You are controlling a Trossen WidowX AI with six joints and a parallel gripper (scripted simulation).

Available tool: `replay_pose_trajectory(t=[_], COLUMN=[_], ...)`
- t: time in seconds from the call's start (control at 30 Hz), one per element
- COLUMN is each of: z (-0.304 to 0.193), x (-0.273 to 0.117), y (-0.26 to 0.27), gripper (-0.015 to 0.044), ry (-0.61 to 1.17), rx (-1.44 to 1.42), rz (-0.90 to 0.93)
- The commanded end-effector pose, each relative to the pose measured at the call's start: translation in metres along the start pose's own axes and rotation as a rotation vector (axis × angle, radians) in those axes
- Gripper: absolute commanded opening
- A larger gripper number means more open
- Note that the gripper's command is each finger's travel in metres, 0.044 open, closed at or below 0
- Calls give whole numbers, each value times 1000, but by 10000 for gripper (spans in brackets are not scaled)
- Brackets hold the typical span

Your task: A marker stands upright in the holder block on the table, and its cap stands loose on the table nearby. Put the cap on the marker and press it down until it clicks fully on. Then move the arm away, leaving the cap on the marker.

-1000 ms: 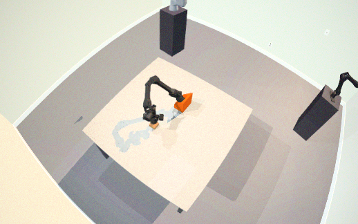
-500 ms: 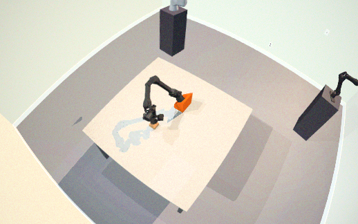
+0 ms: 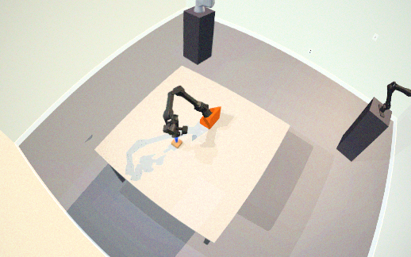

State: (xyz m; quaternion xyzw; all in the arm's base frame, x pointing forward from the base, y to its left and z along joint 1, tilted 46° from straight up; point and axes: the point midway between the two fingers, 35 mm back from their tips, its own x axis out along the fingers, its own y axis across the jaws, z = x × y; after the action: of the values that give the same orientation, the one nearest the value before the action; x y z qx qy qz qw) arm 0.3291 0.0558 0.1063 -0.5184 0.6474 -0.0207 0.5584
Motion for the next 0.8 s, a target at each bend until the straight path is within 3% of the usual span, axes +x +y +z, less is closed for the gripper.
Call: replay_pose_trajectory(t=[0.0,0.23,0.53,0.77], z=[-2,-2,-2,-2], x=[-5,3,3,3], y=[0,0,0,0], gripper=[414,230,0,0], ry=[11,12,12,12], rx=[23,573,588,588], rz=[9,1,1,1])
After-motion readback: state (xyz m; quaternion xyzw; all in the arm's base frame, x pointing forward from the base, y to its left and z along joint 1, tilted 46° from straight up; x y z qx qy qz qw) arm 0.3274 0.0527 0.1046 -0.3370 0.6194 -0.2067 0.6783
